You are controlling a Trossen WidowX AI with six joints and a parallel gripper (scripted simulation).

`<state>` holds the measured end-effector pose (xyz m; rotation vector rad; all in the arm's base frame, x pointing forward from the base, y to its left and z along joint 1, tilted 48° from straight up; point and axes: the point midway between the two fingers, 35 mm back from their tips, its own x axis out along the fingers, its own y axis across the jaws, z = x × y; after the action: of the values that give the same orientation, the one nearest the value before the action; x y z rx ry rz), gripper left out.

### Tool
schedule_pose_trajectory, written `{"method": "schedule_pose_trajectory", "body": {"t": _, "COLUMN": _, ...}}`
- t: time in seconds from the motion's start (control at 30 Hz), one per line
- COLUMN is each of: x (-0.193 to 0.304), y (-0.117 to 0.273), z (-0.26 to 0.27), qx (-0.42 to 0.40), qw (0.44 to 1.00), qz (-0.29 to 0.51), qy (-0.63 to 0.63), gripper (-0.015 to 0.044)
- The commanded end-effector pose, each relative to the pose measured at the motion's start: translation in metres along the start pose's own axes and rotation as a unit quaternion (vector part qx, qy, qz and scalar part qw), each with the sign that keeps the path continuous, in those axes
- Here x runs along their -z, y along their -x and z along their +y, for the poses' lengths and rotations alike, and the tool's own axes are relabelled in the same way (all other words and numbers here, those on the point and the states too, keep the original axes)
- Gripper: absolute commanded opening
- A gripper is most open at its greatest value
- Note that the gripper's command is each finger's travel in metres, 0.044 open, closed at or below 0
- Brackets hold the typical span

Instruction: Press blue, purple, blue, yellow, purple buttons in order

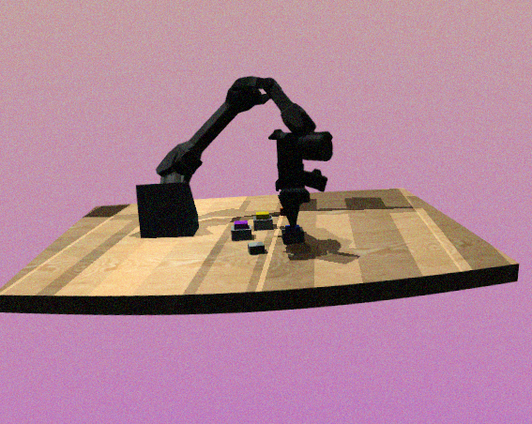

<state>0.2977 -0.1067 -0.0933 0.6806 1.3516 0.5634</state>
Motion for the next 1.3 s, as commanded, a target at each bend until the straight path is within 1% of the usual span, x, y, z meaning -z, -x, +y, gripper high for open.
{"method": "schedule_pose_trajectory", "body": {"t": 0.0, "x": 0.0, "y": 0.002, "z": 0.0, "qx": 0.0, "qw": 1.0, "qz": 0.0, "qy": 0.0, "gripper": 0.002}}
{"method": "schedule_pose_trajectory", "body": {"t": 0.1, "x": 0.001, "y": 0.029, "z": 0.001, "qx": -0.002, "qw": 1.0, "qz": 0.001, "qy": -0.002, "gripper": 0.002}}
{"method": "schedule_pose_trajectory", "body": {"t": 0.23, "x": 0.001, "y": 0.034, "z": 0.001, "qx": -0.002, "qw": 1.0, "qz": 0.002, "qy": -0.002, "gripper": 0.002}}
{"method": "schedule_pose_trajectory", "body": {"t": 0.27, "x": 0.0, "y": 0.041, "z": 0.0, "qx": -0.001, "qw": 1.0, "qz": 0.002, "qy": -0.002, "gripper": 0.002}}
{"method": "schedule_pose_trajectory", "body": {"t": 0.37, "x": 0.0, "y": 0.083, "z": 0.0, "qx": -0.001, "qw": 1.0, "qz": 0.002, "qy": -0.003, "gripper": 0.002}}
{"method": "schedule_pose_trajectory", "body": {"t": 0.4, "x": 0.001, "y": 0.09, "z": 0.0, "qx": -0.001, "qw": 1.0, "qz": 0.002, "qy": -0.003, "gripper": 0.002}}
{"method": "schedule_pose_trajectory", "body": {"t": 0.53, "x": 0.003, "y": 0.093, "z": 0.001, "qx": -0.001, "qw": 1.0, "qz": 0.002, "qy": -0.003, "gripper": 0.002}}
{"method": "schedule_pose_trajectory", "body": {"t": 0.67, "x": 0.039, "y": 0.099, "z": 0.013, "qx": 0.001, "qw": 1.0, "qz": 0.003, "qy": -0.004, "gripper": 0.002}}
{"method": "schedule_pose_trajectory", "body": {"t": 0.9, "x": 0.113, "y": 0.095, "z": 0.047, "qx": -0.001, "qw": 1.0, "qz": 0.004, "qy": -0.005, "gripper": 0.002}}
{"method": "schedule_pose_trajectory", "body": {"t": 1.07, "x": 0.12, "y": 0.091, "z": 0.051, "qx": -0.002, "qw": 1.0, "qz": 0.004, "qy": -0.005, "gripper": 0.002}}
{"method": "schedule_pose_trajectory", "body": {"t": 1.1, "x": 0.119, "y": 0.083, "z": 0.05, "qx": -0.001, "qw": 1.0, "qz": 0.004, "qy": -0.005, "gripper": 0.002}}
{"method": "schedule_pose_trajectory", "body": {"t": 1.2, "x": 0.119, "y": 0.041, "z": 0.051, "qx": -0.002, "qw": 1.0, "qz": 0.004, "qy": -0.005, "gripper": 0.002}}
{"method": "schedule_pose_trajectory", "body": {"t": 1.27, "x": 0.12, "y": 0.031, "z": 0.052, "qx": -0.003, "qw": 1.0, "qz": 0.004, "qy": -0.005, "gripper": 0.002}}
